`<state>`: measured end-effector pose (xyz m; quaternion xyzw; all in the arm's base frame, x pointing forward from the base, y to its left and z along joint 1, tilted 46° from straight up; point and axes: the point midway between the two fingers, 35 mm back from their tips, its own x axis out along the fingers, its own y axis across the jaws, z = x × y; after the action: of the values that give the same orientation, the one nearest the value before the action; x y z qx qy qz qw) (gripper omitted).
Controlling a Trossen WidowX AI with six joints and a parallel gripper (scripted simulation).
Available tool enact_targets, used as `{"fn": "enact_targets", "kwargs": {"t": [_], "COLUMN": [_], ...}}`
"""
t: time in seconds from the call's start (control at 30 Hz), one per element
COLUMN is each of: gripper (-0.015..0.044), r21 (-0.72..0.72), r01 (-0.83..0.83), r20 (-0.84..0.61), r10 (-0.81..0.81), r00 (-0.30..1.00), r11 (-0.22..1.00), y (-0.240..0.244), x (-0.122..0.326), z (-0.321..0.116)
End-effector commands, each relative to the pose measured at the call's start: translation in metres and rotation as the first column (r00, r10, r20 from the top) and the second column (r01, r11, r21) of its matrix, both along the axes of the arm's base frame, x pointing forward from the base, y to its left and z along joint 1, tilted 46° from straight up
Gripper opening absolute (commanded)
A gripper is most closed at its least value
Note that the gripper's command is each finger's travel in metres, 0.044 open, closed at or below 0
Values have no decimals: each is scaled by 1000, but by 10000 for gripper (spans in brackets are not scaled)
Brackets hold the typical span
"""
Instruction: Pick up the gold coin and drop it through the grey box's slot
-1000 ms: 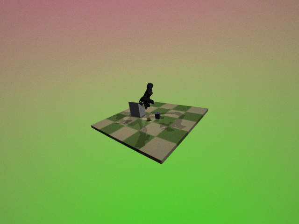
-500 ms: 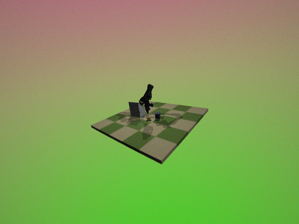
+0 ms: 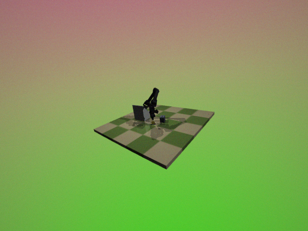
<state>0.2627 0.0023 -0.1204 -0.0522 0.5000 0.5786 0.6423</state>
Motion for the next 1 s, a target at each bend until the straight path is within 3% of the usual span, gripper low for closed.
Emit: {"fn": "enact_targets", "kwargs": {"t": [0.0,0.97], "gripper": [161,161], "r21": [4,5], "r01": [6,7], "r20": [-10,-11], "r10": [-6,-7], "r00": [1000,1000], "r11": [1000,1000], "y": [3,35], "x": [-2,-11], "z": [-4,-37]}}
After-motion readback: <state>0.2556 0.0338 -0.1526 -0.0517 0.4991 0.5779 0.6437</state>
